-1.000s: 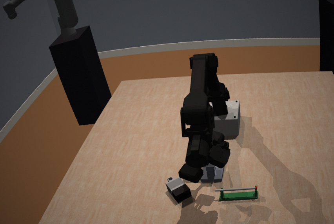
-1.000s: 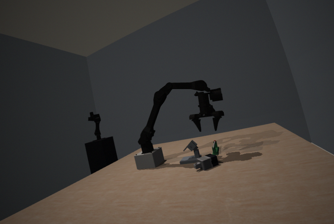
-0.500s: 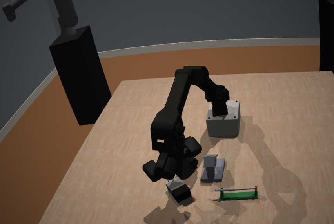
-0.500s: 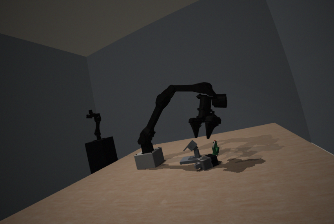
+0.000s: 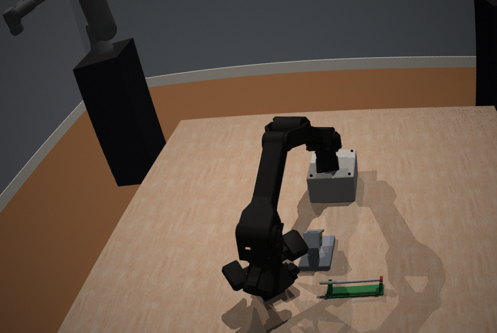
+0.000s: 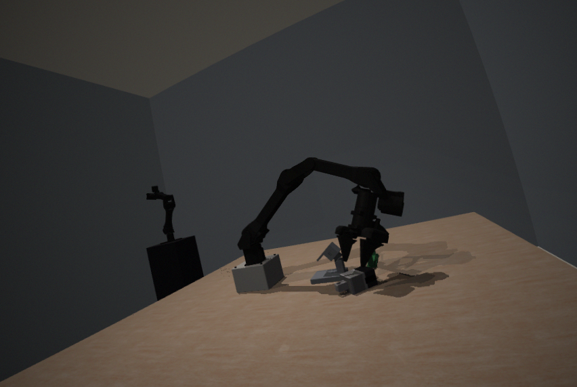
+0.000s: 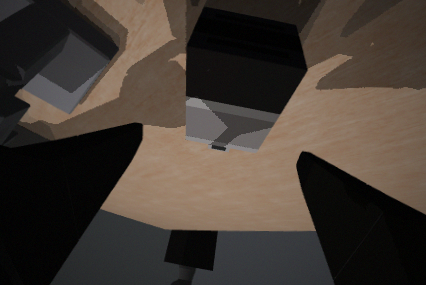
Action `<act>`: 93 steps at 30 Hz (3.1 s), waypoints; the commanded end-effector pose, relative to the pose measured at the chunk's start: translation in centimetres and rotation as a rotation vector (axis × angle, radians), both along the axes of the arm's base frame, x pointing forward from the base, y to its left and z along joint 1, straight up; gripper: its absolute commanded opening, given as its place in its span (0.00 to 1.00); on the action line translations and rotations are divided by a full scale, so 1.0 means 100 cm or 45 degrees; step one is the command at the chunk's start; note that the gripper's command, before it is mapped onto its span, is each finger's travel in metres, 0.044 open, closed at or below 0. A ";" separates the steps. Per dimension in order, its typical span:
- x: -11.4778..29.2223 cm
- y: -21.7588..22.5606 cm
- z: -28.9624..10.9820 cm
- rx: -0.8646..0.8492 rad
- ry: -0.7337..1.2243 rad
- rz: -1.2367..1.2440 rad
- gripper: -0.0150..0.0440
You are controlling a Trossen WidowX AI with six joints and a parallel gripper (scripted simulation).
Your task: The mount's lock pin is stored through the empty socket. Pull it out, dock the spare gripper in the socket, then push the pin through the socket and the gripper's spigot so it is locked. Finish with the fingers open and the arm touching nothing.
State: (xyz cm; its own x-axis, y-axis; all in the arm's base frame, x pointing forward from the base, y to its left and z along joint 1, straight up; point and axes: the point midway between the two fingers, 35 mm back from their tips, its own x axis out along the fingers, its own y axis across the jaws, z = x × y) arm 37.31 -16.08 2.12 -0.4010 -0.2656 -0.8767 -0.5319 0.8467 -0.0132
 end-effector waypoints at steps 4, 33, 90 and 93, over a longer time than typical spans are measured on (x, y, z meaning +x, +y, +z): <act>0.001 -0.001 -0.010 -0.017 -0.004 -0.015 1.00; 0.002 -0.003 -0.058 -0.017 -0.004 -0.015 1.00; -0.002 0.000 0.051 -0.016 -0.053 0.033 0.25; -0.003 0.000 0.051 -0.011 -0.052 0.035 0.25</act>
